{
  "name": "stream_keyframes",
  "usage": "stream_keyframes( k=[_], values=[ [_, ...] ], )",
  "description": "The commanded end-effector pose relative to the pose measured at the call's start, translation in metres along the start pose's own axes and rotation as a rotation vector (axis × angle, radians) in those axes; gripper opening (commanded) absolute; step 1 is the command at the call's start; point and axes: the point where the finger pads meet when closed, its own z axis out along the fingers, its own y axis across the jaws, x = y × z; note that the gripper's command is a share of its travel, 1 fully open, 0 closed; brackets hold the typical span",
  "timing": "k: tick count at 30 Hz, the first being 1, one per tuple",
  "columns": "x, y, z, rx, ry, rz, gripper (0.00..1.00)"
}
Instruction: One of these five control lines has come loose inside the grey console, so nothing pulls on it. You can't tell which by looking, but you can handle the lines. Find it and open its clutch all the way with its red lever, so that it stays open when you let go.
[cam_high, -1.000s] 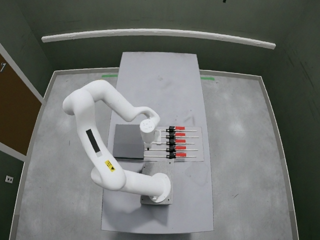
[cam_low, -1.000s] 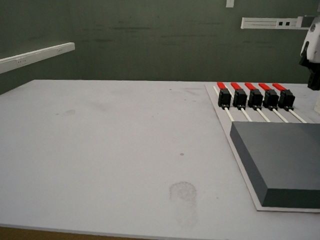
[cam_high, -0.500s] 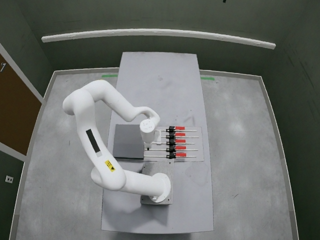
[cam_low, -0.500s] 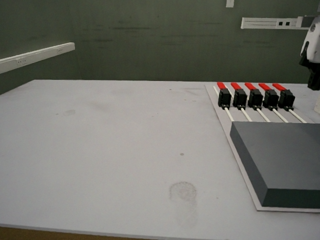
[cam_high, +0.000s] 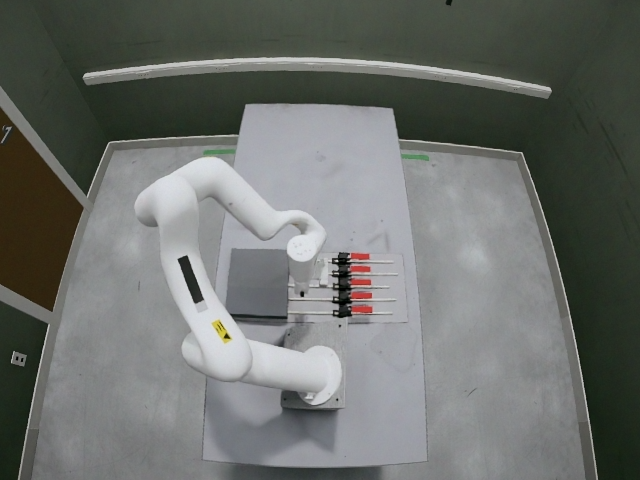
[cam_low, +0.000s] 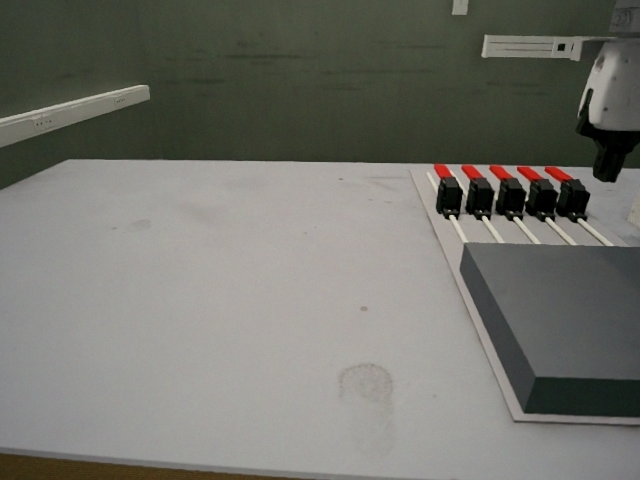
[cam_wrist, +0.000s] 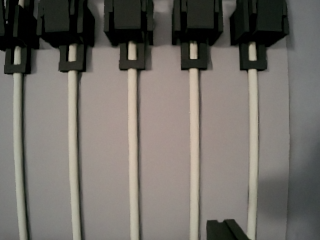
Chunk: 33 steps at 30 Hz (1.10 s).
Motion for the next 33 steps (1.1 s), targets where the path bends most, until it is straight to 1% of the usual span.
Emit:
stream_keyframes(
  k=[1,2,4,10,15,17,22,32,33],
  values=[
    [0.033,-0.026,0.020,-0.001,-0.001,0.000,0.00],
    [0.043,-0.032,0.025,-0.001,-0.001,0.000,0.00],
    [0.047,-0.035,0.028,-0.001,-0.001,0.000,0.00],
    [0.048,-0.035,0.030,-0.001,-0.001,0.000,0.00],
    [0.048,-0.036,0.039,-0.001,-0.002,0.000,0.00],
    [0.048,-0.036,0.039,-0.001,-0.002,0.000,0.00],
    [0.048,-0.036,0.056,-0.001,-0.002,0.000,0.00],
    [0.048,-0.036,0.098,-0.001,-0.002,0.000,0.00],
    [0.048,-0.036,0.098,-0.001,-0.002,0.000,0.00]
  ],
)
